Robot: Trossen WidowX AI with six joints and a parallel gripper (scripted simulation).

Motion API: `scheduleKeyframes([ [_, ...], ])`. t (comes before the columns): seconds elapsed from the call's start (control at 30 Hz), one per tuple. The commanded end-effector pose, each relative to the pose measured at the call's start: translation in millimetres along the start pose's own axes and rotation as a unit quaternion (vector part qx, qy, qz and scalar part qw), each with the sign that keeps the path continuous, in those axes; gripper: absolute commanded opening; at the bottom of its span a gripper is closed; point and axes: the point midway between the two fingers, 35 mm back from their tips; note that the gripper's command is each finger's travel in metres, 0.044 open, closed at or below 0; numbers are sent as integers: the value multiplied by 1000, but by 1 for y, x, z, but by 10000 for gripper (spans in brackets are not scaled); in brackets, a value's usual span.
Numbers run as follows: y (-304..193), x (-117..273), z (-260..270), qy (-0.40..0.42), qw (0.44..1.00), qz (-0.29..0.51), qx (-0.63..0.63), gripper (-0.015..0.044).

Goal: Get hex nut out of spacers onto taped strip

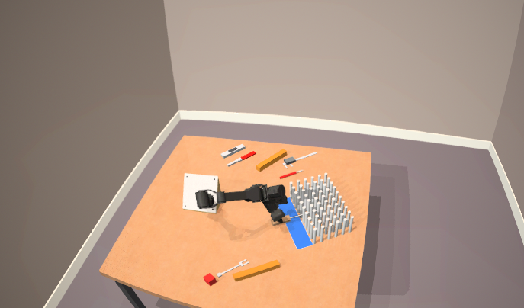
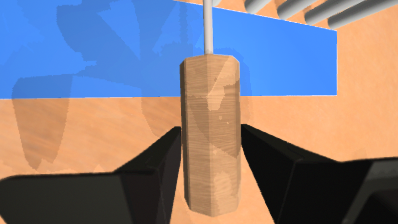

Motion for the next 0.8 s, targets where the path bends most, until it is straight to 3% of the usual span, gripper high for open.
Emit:
scheduleKeyframes([
  [0.0, 3, -1, -2, -3, 1000, 0, -4, 0],
  [0.77, 17, -6, -4, -3, 1000, 0, -4, 0],
])
Point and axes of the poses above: the point midway between the two fingers, 35 mm back from their tips, its own x axis back along the fingers, its own z axis across the jaws, y = z × x, and after that the axes turned 9 degrees about x, right-handed
